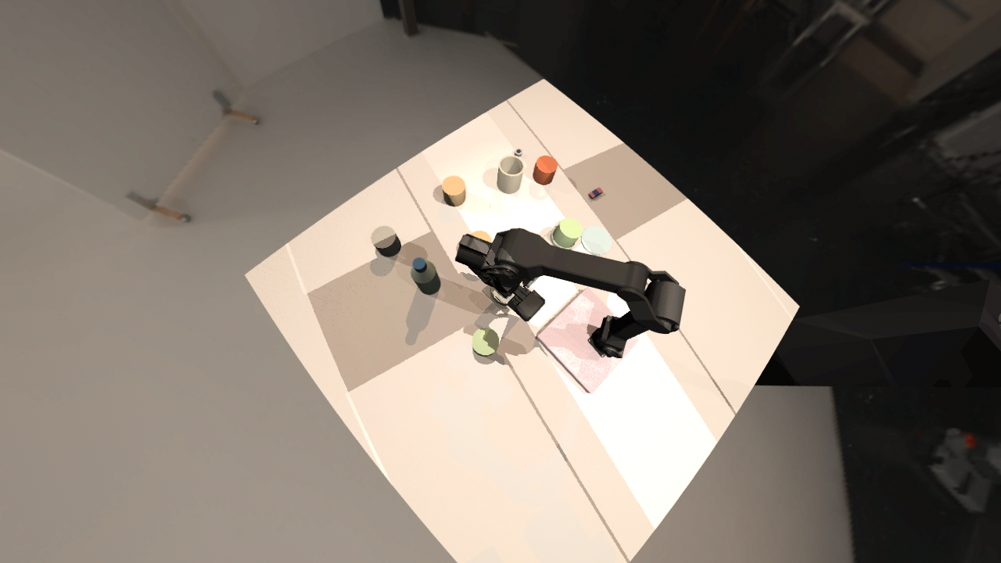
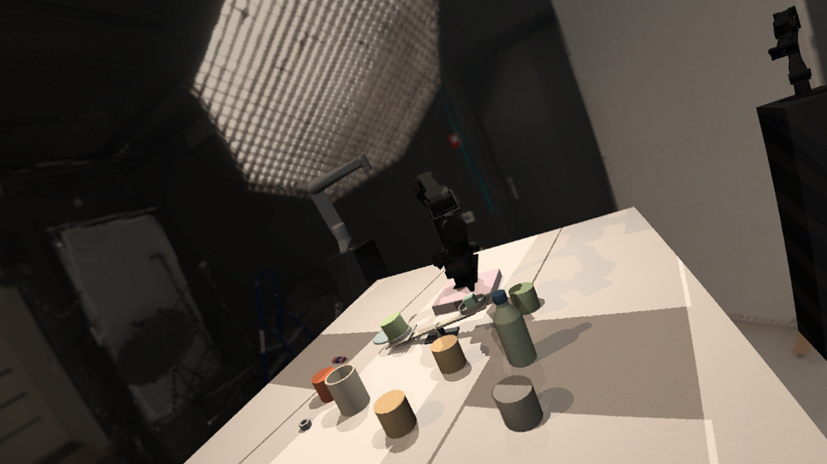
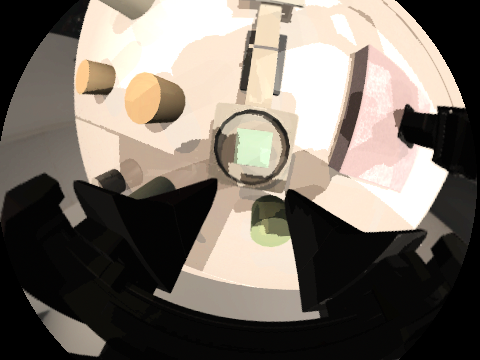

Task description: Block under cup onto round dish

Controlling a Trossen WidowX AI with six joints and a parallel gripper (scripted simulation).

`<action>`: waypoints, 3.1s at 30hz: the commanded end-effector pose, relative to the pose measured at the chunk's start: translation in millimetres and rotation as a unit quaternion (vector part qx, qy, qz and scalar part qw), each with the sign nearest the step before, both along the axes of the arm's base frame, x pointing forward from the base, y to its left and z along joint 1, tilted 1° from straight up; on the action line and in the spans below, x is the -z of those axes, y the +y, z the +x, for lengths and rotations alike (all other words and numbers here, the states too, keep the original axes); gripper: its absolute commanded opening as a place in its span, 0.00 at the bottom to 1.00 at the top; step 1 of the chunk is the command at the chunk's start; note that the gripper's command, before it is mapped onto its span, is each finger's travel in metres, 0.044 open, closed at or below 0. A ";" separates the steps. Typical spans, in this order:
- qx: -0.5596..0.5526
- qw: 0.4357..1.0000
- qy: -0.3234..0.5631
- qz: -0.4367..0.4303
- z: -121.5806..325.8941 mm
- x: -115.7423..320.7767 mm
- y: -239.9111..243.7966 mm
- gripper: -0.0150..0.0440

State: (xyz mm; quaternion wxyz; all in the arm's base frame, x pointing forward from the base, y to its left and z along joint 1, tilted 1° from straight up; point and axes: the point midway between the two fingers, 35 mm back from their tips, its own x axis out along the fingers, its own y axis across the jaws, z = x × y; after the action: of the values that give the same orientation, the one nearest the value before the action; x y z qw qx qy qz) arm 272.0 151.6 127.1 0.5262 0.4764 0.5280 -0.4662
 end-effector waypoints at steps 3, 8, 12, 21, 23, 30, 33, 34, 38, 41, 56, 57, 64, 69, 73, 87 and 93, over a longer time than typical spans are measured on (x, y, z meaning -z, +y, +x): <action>-0.006 1.000 0.000 -0.003 6.1 -9.0 -23.7 0.69; -0.006 1.000 0.000 -0.003 6.3 0.5 -23.6 0.69; -0.006 1.000 0.000 -0.003 6.3 6.3 -23.6 0.69; -0.006 1.000 0.000 -0.003 6.9 19.8 -23.3 0.69; -0.006 1.000 0.000 -0.003 7.0 23.1 -23.2 0.69; -0.006 1.000 0.000 -0.003 6.9 34.4 -23.2 0.69; -0.006 1.000 0.000 -0.003 6.7 39.2 -23.3 0.69; -0.006 1.000 0.000 -0.003 6.6 40.8 -23.3 0.69; -0.006 1.000 0.000 -0.003 6.5 43.1 -23.4 0.65; -0.006 1.000 0.000 -0.003 6.5 43.1 -23.4 0.52; -0.006 1.000 0.000 -0.003 9.4 18.6 -22.1 0.25; -0.006 1.000 0.000 -0.003 9.7 14.0 -22.0 0.25; -0.006 1.000 0.000 -0.003 9.7 -18.0 -22.1 0.25; -0.006 1.000 0.000 -0.003 7.5 -40.8 -23.2 0.25; -0.006 1.000 0.000 -0.003 5.8 -51.9 -24.0 0.25; -0.010 1.000 -0.009 -0.003 22.5 -46.2 -53.5 0.25; -0.010 1.000 -0.012 -0.004 30.9 -41.6 -73.5 0.25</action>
State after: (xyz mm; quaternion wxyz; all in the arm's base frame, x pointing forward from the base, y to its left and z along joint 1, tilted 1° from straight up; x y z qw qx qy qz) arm 298.9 88.5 171.3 0.5363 0.4761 0.5261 -0.4571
